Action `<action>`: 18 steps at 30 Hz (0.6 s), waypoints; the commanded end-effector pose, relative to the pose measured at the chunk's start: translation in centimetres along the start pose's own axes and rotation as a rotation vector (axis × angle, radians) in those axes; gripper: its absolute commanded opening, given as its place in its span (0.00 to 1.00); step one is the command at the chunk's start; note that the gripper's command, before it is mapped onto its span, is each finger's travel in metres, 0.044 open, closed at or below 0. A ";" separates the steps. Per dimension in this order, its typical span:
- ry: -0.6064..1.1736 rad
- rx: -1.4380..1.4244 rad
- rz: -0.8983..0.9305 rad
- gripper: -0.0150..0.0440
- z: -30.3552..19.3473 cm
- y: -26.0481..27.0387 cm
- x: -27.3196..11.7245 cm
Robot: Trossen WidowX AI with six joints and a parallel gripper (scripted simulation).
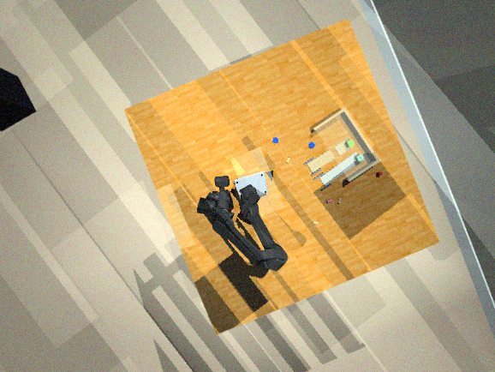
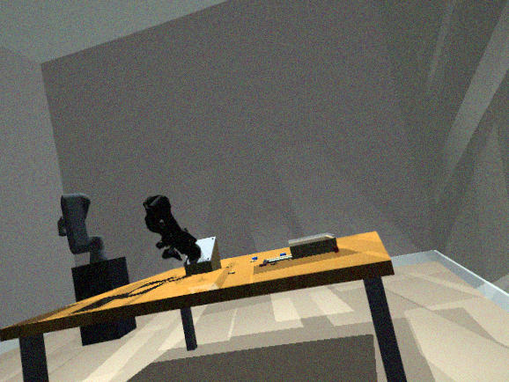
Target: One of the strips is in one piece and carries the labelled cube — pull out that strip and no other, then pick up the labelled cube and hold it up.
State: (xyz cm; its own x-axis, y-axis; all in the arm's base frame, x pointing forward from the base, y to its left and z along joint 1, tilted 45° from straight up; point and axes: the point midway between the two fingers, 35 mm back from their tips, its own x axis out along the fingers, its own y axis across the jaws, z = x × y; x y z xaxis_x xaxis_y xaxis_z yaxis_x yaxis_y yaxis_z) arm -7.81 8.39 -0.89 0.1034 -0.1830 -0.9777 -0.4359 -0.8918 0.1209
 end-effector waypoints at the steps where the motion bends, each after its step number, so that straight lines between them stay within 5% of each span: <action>1: -0.056 0.191 -0.082 0.93 0.2 -4.1 -0.3; 9: -0.109 0.660 -0.298 0.93 -3.5 -13.5 -0.9; 18: -0.035 1.226 -0.555 0.93 -14.3 -20.4 -1.5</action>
State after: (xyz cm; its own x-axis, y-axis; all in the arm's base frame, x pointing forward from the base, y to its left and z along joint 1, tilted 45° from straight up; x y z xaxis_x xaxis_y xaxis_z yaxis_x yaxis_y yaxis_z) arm 9.01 21.18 -0.21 0.4039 0.1363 -0.9046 -0.9020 -0.1053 -0.4186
